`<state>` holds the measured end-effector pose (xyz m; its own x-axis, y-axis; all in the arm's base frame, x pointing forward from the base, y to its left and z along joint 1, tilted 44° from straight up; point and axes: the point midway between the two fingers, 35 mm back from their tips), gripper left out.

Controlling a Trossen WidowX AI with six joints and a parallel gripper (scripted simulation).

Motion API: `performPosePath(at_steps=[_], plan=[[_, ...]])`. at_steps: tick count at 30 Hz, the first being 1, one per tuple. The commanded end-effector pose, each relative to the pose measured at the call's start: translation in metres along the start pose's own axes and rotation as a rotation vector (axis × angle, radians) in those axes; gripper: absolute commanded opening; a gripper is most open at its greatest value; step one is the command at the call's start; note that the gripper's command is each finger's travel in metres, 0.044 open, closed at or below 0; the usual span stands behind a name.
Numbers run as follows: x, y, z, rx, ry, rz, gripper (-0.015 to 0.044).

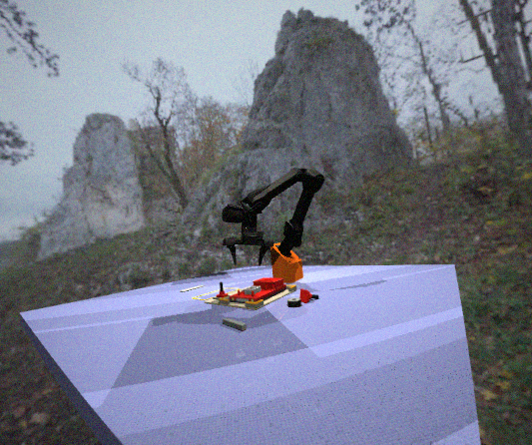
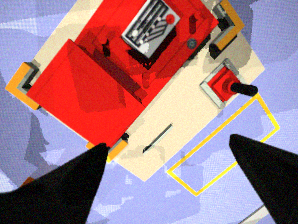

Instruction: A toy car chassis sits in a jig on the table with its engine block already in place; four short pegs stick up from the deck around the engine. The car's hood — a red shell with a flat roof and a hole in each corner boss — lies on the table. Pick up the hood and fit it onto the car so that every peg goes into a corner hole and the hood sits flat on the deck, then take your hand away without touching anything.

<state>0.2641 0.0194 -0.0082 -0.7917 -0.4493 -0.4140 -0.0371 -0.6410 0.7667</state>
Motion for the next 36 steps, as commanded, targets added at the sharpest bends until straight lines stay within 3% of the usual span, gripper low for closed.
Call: performPosePath(at_steps=[1,36], plan=[[-0.01,0.006,0.067,-0.138,0.706,0.004,0.044],[-0.012,-0.007,0.067,-0.137,0.706,0.005,0.044]])
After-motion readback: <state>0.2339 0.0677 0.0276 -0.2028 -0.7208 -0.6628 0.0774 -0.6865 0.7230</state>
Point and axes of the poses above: the point midway between the two fingers, 35 mm back from their tips, its own y axis back along the fingers, its own z axis across the jaws, x = y × z, and after that the axes turned 13 degrees about -y, right-handed
